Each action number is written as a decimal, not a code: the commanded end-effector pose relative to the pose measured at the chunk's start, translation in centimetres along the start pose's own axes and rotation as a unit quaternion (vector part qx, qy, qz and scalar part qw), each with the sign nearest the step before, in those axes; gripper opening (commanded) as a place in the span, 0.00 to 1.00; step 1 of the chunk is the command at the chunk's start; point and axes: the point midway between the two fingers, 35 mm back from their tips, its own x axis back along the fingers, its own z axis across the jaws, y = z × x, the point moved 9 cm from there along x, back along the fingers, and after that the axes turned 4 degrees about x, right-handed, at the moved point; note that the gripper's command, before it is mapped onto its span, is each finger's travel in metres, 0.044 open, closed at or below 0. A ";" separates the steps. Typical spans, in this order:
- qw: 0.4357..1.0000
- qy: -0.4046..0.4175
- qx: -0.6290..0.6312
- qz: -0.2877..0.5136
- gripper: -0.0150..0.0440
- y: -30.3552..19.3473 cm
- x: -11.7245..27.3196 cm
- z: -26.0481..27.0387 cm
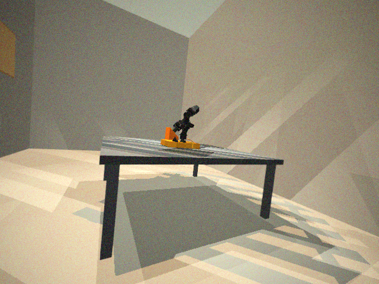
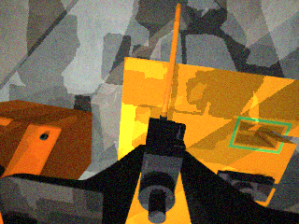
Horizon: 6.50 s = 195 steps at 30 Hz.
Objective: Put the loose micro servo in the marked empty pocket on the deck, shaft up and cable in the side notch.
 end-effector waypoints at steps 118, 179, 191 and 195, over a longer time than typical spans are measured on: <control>0.715 -0.008 -0.700 -0.002 0.25 -0.2 1.1 -14.6; 0.715 -0.008 -0.699 -0.003 0.25 -0.2 -3.9 -14.7; 0.715 -0.008 -0.699 -0.004 0.25 -0.2 -5.1 -14.7; 0.715 -0.007 -0.699 -0.004 0.25 -0.2 -5.5 -14.7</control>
